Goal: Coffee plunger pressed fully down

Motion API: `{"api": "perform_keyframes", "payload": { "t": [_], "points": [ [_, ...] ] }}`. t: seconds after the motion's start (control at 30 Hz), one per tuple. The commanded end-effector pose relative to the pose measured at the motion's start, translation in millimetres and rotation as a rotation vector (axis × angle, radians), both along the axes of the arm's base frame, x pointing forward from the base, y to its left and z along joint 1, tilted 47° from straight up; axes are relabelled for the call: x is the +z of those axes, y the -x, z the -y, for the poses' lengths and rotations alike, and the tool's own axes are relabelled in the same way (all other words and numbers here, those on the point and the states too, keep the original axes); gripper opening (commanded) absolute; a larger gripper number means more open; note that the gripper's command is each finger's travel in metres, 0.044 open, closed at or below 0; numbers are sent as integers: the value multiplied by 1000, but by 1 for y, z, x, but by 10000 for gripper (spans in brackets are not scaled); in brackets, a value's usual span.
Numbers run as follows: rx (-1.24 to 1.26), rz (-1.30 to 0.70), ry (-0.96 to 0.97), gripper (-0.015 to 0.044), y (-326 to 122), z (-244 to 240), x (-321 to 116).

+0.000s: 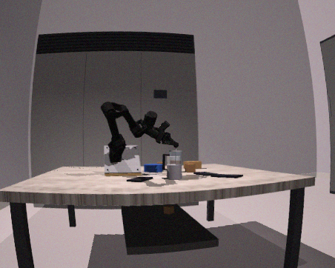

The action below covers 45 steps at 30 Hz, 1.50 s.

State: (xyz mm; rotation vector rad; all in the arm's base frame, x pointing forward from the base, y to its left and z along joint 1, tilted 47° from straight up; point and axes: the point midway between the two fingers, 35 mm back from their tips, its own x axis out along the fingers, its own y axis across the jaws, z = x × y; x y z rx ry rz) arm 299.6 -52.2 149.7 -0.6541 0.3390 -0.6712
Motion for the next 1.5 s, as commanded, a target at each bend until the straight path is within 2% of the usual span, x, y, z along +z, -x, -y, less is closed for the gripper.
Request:
{"api": "perform_keyframes", "payload": {
  "t": [0.0,0.57,0.97,1.17,1.37,1.47],
  "points": [
    [-12,-15,8,118,0,3,-3],
    [-1,0,1,118,-1,0,0],
    [-1,0,1,433,-1,0,0],
    [-3,-6,-3,440,-4,-9,7],
    [-7,-22,2,440,-3,-53,50],
    [-7,-23,5,440,-1,-58,56]
  ]
}}
